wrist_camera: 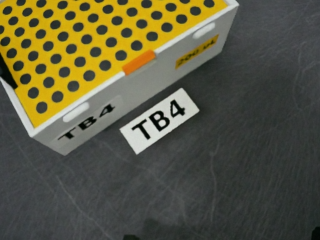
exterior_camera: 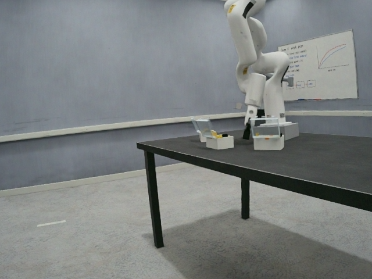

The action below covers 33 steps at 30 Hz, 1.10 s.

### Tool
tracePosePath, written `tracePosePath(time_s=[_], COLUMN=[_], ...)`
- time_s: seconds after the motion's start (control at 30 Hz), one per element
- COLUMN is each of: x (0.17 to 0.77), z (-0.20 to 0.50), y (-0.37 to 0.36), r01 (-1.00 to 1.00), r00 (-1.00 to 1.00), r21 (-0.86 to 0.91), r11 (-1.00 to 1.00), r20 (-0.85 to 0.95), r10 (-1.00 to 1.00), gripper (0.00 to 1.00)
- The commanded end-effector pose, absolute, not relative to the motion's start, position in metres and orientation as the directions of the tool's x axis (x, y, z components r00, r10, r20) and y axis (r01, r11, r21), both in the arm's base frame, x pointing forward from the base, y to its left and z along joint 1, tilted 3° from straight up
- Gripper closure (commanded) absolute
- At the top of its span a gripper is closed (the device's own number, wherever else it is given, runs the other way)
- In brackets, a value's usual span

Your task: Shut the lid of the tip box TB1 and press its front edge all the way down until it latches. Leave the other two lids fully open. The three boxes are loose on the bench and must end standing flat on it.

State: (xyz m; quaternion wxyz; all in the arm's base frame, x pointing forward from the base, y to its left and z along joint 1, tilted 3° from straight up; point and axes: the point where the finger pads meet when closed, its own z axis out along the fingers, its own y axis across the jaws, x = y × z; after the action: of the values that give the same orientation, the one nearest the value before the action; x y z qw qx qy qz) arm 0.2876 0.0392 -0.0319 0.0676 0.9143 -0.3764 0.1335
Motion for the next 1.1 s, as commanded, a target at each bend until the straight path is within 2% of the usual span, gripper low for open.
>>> tracePosePath(time_s=[0.0,1.07], x=[0.288,0.287], z=[-0.032,0.098], y=[0.039,0.045], r01=[-0.706,-0.706], r00=[0.681,0.681], r21=[0.022,0.022], r11=[-0.708,-0.708], r20=[0.295,0.295], r10=[-0.67,-0.67], gripper=[0.0,0.0])
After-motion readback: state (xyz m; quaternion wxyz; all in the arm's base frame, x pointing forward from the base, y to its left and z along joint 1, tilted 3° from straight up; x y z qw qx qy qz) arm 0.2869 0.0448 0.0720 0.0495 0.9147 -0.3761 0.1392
